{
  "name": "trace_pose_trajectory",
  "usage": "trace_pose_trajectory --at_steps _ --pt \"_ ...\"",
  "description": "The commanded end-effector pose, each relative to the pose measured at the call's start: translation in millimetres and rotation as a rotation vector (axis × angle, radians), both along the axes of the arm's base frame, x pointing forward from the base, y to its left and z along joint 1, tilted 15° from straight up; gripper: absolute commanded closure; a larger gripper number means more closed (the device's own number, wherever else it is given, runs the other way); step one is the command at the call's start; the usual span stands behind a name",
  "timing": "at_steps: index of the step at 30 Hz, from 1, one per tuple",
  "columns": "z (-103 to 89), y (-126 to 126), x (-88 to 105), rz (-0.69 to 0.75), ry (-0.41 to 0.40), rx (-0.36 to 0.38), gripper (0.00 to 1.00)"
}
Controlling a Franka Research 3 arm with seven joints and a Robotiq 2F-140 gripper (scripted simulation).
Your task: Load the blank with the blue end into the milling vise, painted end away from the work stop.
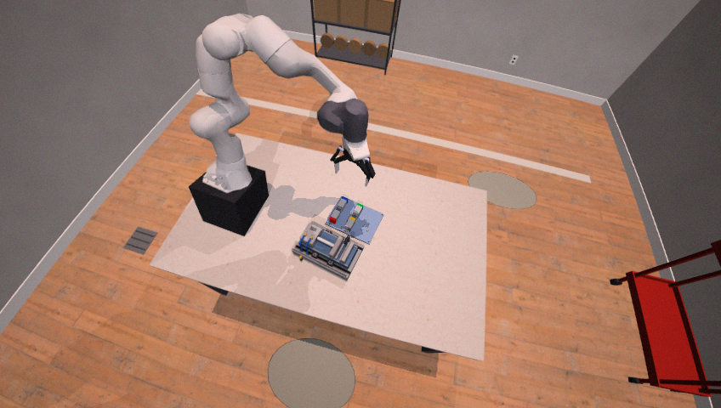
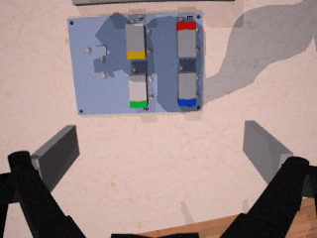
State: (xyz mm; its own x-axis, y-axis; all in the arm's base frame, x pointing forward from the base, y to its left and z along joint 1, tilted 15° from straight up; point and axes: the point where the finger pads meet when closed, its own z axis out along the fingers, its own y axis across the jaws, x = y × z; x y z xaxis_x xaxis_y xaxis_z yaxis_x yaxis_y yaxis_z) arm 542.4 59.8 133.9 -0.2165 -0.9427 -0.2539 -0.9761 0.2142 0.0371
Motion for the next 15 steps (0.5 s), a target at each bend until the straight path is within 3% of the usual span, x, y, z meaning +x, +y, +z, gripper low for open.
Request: trace_pose_trajectory --at_steps 1,13,15 --pt "-40.2 8.9 2.7 0.002 -0.005 0.0 0.0" --pt "-40.2 8.9 2.7 0.002 -0.005 0.0 0.0" --pt "-48.6 10.6 1.2 0.0 0.003 0.001 0.0"
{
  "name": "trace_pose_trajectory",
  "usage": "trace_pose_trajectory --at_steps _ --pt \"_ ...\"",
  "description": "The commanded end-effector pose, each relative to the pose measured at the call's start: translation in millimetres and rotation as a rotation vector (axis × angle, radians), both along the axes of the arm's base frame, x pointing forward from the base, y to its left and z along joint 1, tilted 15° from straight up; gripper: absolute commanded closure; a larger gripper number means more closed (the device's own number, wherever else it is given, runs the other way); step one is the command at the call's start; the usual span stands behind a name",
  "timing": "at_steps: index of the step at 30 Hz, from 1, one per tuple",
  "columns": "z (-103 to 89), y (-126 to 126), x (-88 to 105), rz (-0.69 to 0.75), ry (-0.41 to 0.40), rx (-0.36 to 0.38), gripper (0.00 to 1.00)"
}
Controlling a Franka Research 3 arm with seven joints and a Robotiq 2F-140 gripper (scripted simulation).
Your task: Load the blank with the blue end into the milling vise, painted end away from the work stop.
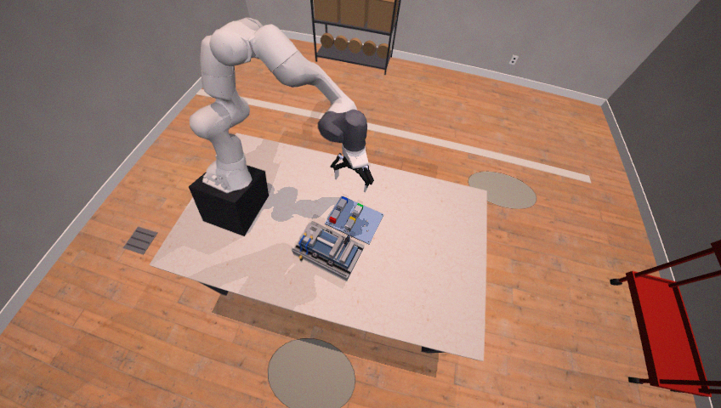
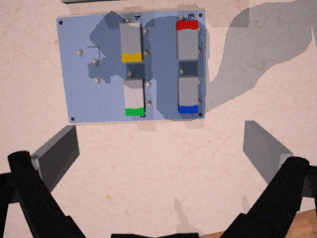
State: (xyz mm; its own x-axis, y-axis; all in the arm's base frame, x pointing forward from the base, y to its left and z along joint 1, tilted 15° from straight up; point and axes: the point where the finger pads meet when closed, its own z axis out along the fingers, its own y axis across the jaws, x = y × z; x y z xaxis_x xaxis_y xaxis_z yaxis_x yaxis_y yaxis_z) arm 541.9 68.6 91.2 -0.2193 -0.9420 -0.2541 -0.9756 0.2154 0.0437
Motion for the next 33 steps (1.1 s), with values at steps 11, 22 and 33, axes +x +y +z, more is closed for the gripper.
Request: trace_pose_trajectory --at_steps 11,22,33 --pt "-16.7 4 5.7 0.003 -0.011 -0.002 0.0" --pt "-7.0 2 5.5 0.003 -0.011 -0.002 0.0" --pt "-6.5 3 5.2 0.002 -0.011 -0.001 0.0"
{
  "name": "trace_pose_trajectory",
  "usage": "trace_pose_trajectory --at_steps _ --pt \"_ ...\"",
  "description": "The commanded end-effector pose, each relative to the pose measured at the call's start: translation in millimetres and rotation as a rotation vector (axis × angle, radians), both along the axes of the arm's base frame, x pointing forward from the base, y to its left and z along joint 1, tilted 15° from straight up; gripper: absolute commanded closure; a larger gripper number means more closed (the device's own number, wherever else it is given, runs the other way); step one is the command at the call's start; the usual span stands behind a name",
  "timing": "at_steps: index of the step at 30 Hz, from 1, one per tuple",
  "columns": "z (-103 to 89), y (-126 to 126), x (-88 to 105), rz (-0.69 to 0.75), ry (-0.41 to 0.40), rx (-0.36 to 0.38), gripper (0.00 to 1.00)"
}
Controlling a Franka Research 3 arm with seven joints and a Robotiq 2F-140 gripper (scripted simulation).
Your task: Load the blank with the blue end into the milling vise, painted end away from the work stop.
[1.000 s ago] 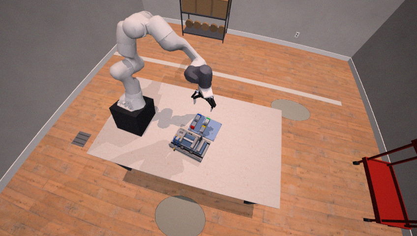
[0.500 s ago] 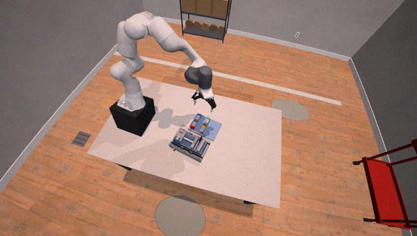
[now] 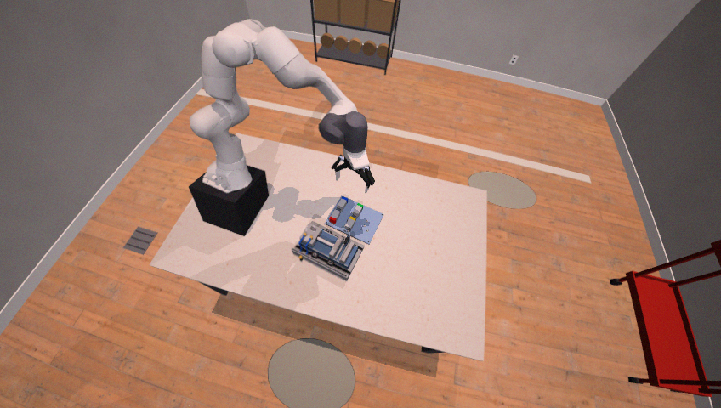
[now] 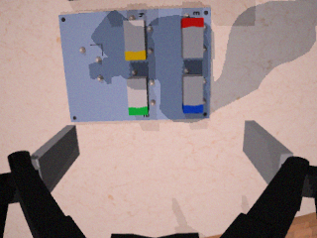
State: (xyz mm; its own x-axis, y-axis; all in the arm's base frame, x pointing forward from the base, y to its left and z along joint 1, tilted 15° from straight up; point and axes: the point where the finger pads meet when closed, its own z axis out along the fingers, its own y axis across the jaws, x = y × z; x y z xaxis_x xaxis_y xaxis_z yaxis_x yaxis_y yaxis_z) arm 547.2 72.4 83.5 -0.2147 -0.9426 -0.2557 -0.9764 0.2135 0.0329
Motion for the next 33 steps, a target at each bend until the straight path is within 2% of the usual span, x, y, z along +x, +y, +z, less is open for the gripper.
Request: trace_pose_trajectory --at_steps 1,33 --pt "2.3 -1.3 -0.3 0.0 0.0 0.0 0.0" --pt "8.0 -3.9 -1.8 0.001 0.0 -0.001 0.0"
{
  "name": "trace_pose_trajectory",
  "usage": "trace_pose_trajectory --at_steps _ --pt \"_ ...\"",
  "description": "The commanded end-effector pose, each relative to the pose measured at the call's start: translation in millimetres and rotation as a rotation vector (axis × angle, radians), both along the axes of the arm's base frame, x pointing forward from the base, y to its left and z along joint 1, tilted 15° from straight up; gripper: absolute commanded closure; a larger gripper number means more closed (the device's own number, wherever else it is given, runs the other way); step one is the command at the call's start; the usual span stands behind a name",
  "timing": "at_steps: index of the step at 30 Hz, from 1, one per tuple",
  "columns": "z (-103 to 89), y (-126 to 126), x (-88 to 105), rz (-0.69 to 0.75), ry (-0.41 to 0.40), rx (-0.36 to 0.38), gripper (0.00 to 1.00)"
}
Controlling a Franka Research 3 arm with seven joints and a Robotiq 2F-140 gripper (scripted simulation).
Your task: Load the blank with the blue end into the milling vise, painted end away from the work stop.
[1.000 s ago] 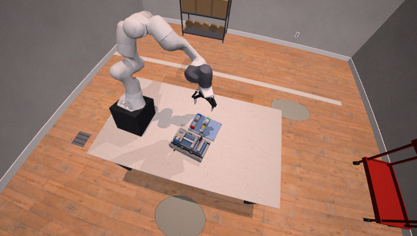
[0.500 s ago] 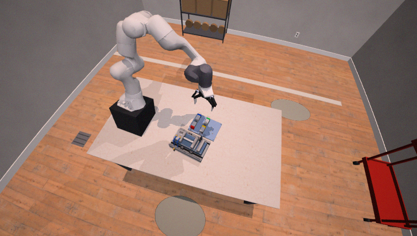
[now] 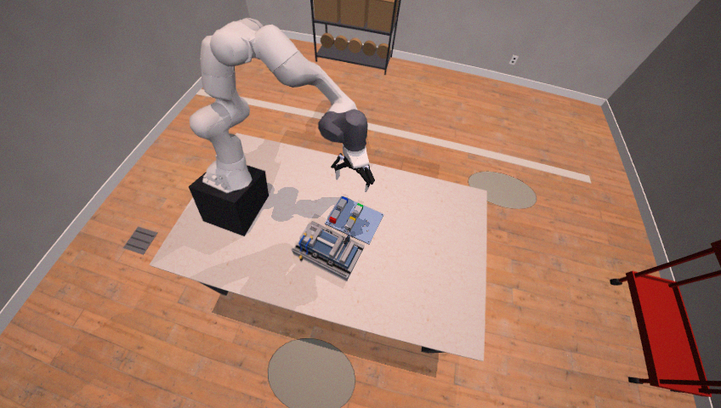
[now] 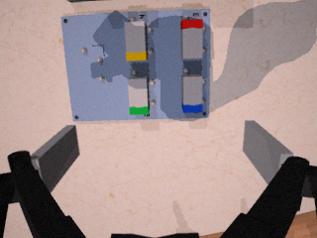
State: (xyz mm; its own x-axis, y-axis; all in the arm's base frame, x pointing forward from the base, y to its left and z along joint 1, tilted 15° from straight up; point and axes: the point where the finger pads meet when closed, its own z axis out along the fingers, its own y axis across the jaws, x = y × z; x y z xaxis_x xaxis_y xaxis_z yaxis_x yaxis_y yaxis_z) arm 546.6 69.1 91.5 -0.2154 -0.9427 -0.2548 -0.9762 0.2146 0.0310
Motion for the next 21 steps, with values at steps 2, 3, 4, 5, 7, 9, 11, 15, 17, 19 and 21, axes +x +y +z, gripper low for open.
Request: trace_pose_trajectory --at_steps 2,3,4,5,7,9,11,15,17,19,21 --pt "4.0 10 1.2 0.001 0.0 0.0 0.0" --pt "5.9 15 1.7 0.001 0.001 0.0 0.0" --pt "7.8 20 2.3 0.002 0.001 0.0 0.0" --pt "9.7 25 2.9 0.002 0.002 0.0 0.0" --pt "9.7 25 2.9 0.002 0.002 0.0 0.0" --pt "9.7 25 2.9 0.002 0.002 0.0 0.0" --pt "9.7 25 2.9 0.002 0.002 0.0 0.0" --pt "9.7 25 2.9 0.002 0.002 0.0 0.0" --pt "9.7 25 2.9 0.002 0.002 0.0 0.0" --pt "8.8 23 2.6 0.008 -0.001 0.001 0.0" --pt "8.6 21 2.5 0.004 0.001 0.001 0.0"
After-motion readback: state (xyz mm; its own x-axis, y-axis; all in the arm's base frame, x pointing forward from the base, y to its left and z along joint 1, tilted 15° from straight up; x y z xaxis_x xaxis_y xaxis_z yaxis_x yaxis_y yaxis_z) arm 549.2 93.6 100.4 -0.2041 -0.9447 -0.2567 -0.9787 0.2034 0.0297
